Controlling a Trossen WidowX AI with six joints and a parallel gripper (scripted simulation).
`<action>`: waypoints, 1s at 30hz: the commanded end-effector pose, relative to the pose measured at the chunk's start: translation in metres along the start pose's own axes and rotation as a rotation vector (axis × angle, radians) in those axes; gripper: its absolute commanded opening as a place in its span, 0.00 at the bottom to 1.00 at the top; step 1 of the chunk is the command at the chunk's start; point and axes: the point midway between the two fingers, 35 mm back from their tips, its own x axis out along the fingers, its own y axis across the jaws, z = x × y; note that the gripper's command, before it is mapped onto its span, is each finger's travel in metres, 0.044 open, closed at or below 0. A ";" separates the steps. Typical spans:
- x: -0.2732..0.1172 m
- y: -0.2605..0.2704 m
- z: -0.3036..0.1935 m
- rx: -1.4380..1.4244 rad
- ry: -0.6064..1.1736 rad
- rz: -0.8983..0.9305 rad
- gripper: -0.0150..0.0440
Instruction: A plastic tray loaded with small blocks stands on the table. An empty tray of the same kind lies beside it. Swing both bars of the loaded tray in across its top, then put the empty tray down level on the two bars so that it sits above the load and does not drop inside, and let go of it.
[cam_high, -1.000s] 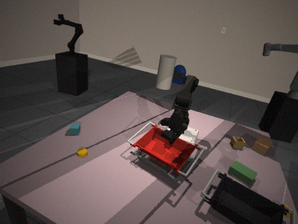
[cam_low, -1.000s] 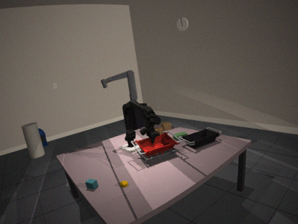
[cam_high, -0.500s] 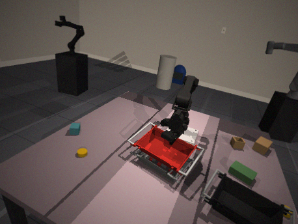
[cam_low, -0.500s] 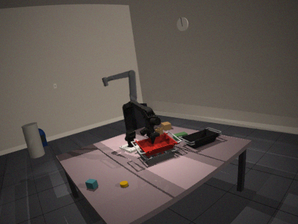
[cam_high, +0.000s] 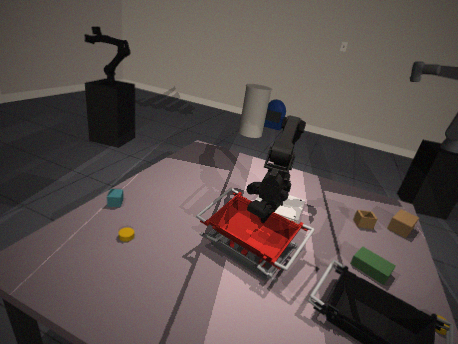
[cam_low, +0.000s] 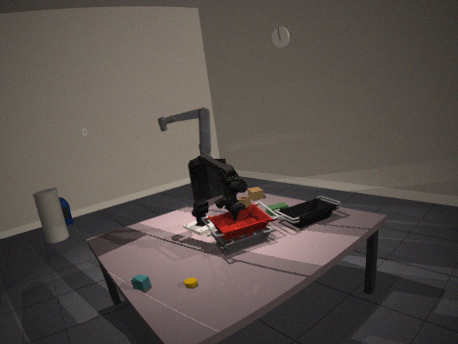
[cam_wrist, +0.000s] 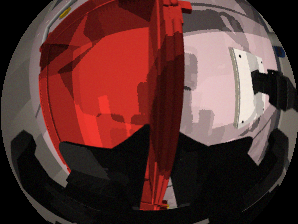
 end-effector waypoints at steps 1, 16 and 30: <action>0.005 -0.005 0.000 0.005 0.002 -0.026 0.25; 0.005 -0.005 0.000 0.005 0.002 -0.026 0.25; 0.003 -0.002 0.000 0.001 0.001 -0.006 0.25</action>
